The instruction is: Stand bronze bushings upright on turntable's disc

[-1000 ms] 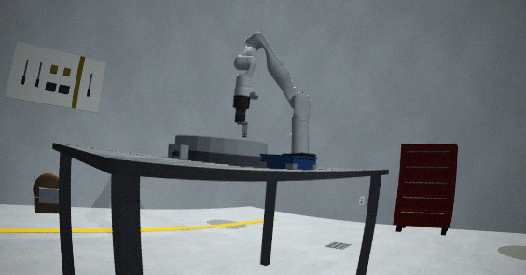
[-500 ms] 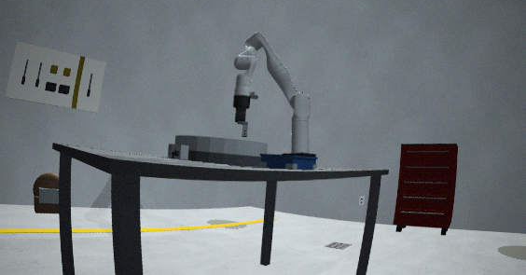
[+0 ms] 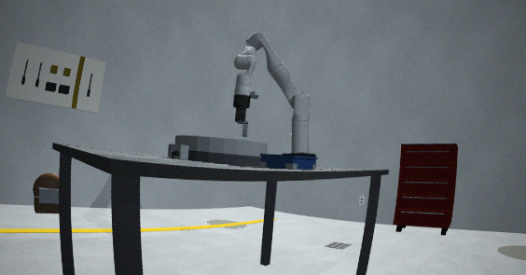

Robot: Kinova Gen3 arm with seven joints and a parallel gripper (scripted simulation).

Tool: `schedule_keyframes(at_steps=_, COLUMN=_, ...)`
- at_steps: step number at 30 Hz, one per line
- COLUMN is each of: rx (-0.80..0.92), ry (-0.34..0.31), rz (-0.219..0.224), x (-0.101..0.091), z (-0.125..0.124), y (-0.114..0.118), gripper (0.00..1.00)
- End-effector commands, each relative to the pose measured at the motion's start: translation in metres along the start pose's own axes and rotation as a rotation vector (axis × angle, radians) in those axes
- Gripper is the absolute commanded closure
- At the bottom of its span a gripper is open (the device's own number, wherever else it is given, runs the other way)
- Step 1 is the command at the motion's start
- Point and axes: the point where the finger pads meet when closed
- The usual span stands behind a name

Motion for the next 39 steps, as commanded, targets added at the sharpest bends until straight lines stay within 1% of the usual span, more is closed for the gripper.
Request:
schedule_keyframes(at_steps=1, rx=-0.003, ry=-0.002, rz=0.0, x=-0.002, z=0.001, y=-0.001, gripper=0.22)
schedule_keyframes(at_steps=24, rx=-0.003, ry=-0.002, rz=0.0, x=-0.002, z=0.001, y=0.0, gripper=0.22)
schedule_keyframes(at_steps=25, rx=-0.003, ry=-0.002, rz=0.0, x=-0.002, z=0.001, y=0.0, gripper=0.24)
schedule_keyframes(at_steps=27, rx=0.004, ry=-0.002, rz=0.0, x=-0.002, z=0.0, y=0.002, gripper=0.24)
schedule_keyframes(at_steps=30, rx=0.002, ry=-0.001, rz=0.001, x=-0.002, z=-0.004, y=0.01, gripper=0.24)
schedule_keyframes(at_steps=32, rx=0.002, ry=0.0, rz=0.0, x=-0.002, z=-0.008, y=0.02, gripper=0.24)
schedule_keyframes(at_steps=35, rx=0.004, ry=-0.001, rz=-0.001, x=-0.002, z=-0.019, y=0.041, gripper=0.24)
schedule_keyframes(at_steps=37, rx=0.007, ry=0.0, rz=-0.002, x=-0.002, z=-0.03, y=0.06, gripper=0.24)
schedule_keyframes(at_steps=39, rx=0.007, ry=0.0, rz=-0.002, x=-0.002, z=-0.03, y=0.06, gripper=0.24)
Point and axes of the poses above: the point where the finger pads meet when closed, its own x axis out along the fingers, its own y axis across the jaws, z = x × y, and after that the axes turned 13 degrees about -x, right-handed
